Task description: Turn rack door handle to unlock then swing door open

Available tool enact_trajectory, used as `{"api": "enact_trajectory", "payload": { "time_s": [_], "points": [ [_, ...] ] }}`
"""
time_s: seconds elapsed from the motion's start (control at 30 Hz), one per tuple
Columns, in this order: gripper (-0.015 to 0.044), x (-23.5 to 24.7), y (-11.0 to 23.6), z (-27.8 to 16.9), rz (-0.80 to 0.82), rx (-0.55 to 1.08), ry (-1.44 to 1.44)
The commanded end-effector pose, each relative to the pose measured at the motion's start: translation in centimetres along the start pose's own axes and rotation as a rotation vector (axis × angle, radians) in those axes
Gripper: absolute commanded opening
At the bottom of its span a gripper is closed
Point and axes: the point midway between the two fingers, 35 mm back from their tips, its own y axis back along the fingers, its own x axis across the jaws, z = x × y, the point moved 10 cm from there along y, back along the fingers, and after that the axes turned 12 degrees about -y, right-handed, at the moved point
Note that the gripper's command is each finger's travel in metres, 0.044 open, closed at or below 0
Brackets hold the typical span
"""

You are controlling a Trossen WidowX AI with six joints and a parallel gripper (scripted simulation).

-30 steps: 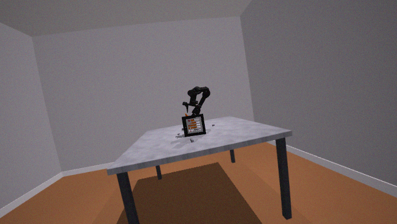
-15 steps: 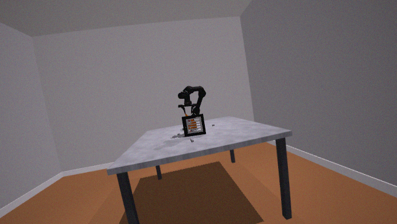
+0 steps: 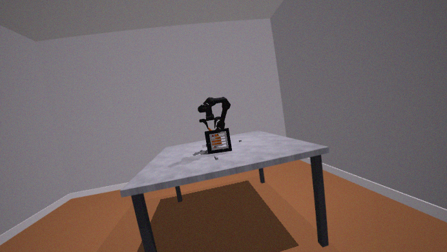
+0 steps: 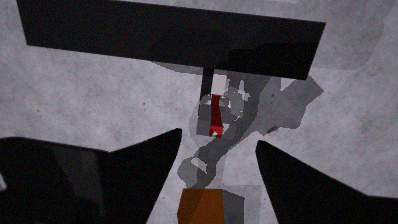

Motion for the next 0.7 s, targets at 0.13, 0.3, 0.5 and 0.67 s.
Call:
{"api": "enact_trajectory", "payload": {
  "time_s": [0.13,0.3,0.5,0.67],
  "points": [
    [0.0283,0.0,-1.6,0.1,0.007,0.007,-0.004],
    [0.0283,0.0,-2.4,0.1,0.007,0.006,-0.004],
    [0.0283,0.1,-3.4,0.1,0.007,0.006,-0.004],
    [0.0283,0.1,-4.2,0.1,0.008,0.006,-0.004]
  ]
}}
